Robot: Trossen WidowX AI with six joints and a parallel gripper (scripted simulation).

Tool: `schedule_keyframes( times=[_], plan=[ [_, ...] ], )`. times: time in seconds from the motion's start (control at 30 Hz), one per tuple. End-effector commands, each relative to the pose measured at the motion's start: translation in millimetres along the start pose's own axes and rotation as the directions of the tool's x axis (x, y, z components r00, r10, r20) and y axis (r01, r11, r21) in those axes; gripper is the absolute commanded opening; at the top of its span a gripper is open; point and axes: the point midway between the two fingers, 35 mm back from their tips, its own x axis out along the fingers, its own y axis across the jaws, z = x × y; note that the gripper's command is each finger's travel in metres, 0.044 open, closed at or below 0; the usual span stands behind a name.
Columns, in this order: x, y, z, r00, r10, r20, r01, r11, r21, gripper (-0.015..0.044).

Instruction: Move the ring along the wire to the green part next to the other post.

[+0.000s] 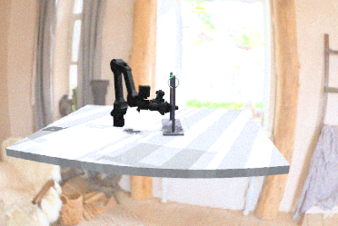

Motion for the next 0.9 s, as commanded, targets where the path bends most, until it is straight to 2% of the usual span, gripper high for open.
schedule_keyframes(
  times=[0.0, 0.23, 0.4, 0.47, 0.67, 0.87],
  plan=[
    [0.4, -0.8, 0.5, 1.0, -0.004, 0.001, 0.004, 1.0, 0.005, 0.016],
    [0.4, -0.8, 0.5, 1.0, -0.004, 0.001, 0.004, 1.0, 0.005, 0.016],
    [0.1, -0.1, 0.1, 1.0, 0.0, 0.0, 0.0, 1.0, 0.0, 0.0029],
    [0.1, -0.1, 0.1, 1.0, 0.0, 0.0, 0.0, 1.0, 0.0, 0.0015],
    [0.1, -0.1, 0.1, 1.0, 0.0, 0.0, 0.0, 1.0, 0.0, -0.0142],
    [0.1, -0.1, 0.5, 1.0, 0.0, 0.0, 0.0, 1.0, 0.0, -0.015]
  ],
)
